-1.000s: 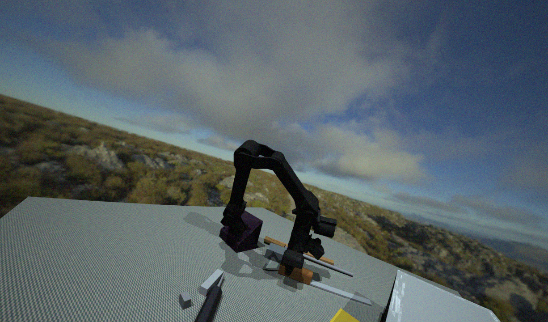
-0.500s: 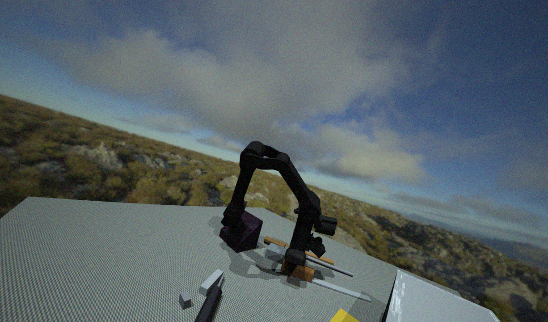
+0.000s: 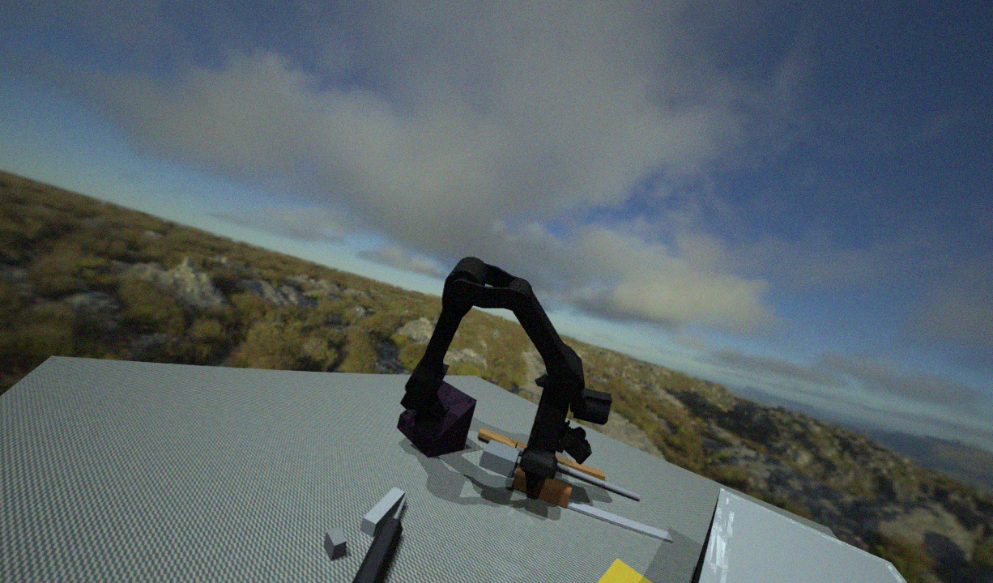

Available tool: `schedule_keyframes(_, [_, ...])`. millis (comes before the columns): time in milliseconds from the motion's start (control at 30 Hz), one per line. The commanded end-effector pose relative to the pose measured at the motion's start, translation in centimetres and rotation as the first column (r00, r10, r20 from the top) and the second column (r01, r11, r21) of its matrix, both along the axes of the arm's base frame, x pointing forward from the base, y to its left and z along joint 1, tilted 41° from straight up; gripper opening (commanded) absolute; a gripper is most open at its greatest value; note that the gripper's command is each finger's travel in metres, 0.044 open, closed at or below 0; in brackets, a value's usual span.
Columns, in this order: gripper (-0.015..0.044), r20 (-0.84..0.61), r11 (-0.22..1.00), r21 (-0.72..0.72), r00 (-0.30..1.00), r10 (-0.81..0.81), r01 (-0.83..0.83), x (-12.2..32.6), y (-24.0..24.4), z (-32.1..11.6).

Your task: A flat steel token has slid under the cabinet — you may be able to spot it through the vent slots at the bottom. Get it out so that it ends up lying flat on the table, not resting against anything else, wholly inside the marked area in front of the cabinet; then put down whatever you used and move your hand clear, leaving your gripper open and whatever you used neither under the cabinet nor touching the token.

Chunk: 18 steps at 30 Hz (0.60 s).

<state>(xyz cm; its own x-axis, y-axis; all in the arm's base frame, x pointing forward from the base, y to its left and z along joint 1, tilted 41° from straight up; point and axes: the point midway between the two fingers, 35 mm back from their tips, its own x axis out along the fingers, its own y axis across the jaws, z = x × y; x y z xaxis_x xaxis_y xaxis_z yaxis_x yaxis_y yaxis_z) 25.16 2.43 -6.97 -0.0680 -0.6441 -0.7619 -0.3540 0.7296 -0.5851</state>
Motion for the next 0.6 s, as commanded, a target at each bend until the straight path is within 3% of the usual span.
schedule_keyframes(0, [0.0000, -0.001, 1.000, 0.006, 1.000, 0.002, -0.002, 0.1, 0.5, -0.3])
schedule_keyframes(567, [0.0000, 0.000, 1.000, 0.007, 1.000, 0.002, -0.002, 0.0, 1.5, -1.1])
